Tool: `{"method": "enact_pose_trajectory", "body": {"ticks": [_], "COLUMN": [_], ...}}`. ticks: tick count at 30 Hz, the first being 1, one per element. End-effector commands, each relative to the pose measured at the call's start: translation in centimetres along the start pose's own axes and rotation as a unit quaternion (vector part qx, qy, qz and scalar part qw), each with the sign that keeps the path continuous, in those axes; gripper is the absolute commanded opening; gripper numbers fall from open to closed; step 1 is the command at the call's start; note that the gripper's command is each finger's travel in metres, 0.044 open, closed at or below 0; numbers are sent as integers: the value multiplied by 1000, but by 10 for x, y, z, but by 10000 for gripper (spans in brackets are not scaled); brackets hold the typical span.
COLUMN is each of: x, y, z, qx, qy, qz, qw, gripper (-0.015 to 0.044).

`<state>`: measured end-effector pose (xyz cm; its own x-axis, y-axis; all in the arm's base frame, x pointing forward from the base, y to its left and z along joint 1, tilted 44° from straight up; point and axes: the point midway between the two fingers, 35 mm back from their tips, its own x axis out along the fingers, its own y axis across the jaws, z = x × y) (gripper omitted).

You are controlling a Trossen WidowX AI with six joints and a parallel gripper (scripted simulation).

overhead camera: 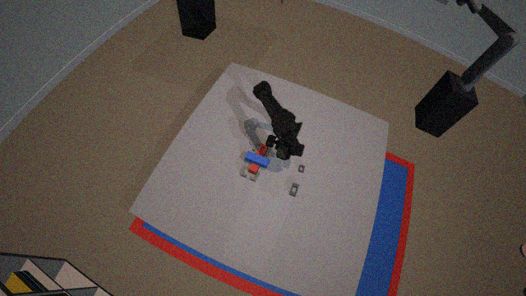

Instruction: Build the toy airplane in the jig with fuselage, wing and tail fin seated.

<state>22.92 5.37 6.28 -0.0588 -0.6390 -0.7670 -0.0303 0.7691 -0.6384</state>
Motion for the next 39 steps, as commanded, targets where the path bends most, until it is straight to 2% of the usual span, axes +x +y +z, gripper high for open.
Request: {"method": "enact_pose_trajectory", "body": {"ticks": [1,39], "x": [3,33], "y": [-15,-122], "z": [-2,-43], "qx": [0,24], "qy": [0,6], "qz": [-4,-30], "qw": [1000,999], "gripper": [0,0]}}
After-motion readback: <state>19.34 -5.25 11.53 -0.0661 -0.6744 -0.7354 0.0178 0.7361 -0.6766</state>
